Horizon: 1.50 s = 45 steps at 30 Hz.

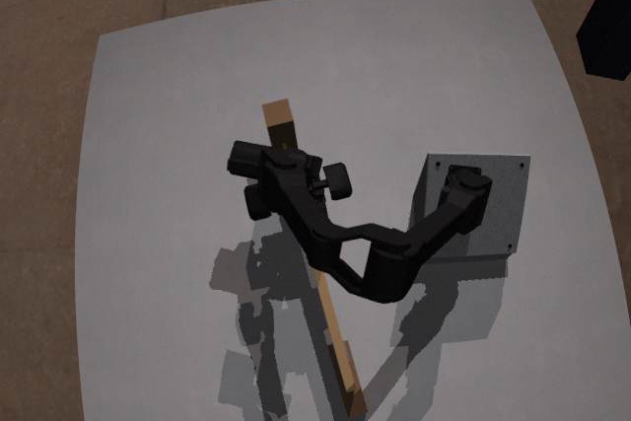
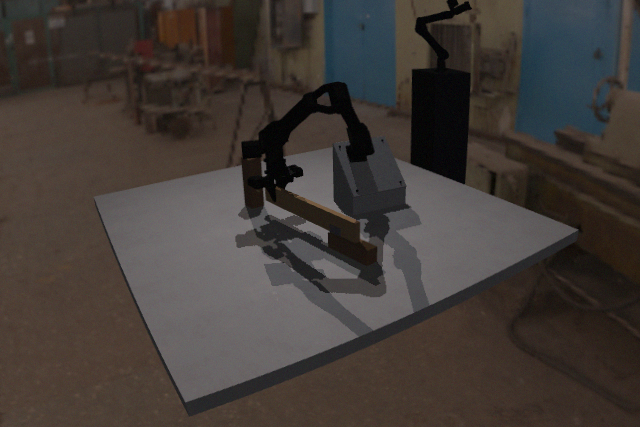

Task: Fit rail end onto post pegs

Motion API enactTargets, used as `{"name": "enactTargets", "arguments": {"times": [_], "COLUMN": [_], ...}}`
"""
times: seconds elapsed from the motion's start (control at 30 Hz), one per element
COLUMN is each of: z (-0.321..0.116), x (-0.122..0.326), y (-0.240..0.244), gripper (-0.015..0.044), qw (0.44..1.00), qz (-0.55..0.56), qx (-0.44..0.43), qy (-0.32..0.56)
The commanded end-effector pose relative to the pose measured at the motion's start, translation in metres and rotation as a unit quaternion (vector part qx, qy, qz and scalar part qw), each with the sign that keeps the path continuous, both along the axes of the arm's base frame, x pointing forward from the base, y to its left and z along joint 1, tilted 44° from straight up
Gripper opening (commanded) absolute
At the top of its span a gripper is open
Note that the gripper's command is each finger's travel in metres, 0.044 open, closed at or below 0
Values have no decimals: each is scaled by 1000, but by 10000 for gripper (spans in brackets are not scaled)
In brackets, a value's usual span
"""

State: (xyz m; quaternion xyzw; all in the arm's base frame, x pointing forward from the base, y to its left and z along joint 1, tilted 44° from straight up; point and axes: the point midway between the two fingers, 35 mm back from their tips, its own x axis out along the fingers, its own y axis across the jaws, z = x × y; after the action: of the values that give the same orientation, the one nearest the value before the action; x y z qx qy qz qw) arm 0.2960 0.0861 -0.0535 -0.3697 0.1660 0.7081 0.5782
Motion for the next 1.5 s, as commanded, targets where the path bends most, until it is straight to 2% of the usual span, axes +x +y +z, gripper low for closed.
{"name": "enactTargets", "arguments": {"times": [0.0, 1.47], "z": [3, -2], "x": [2, 5], "y": [0, -7], "gripper": [0, 0], "qw": [1000, 1000], "qz": [-1, -1], "qx": [1, 0], "qy": [-4, -4]}}
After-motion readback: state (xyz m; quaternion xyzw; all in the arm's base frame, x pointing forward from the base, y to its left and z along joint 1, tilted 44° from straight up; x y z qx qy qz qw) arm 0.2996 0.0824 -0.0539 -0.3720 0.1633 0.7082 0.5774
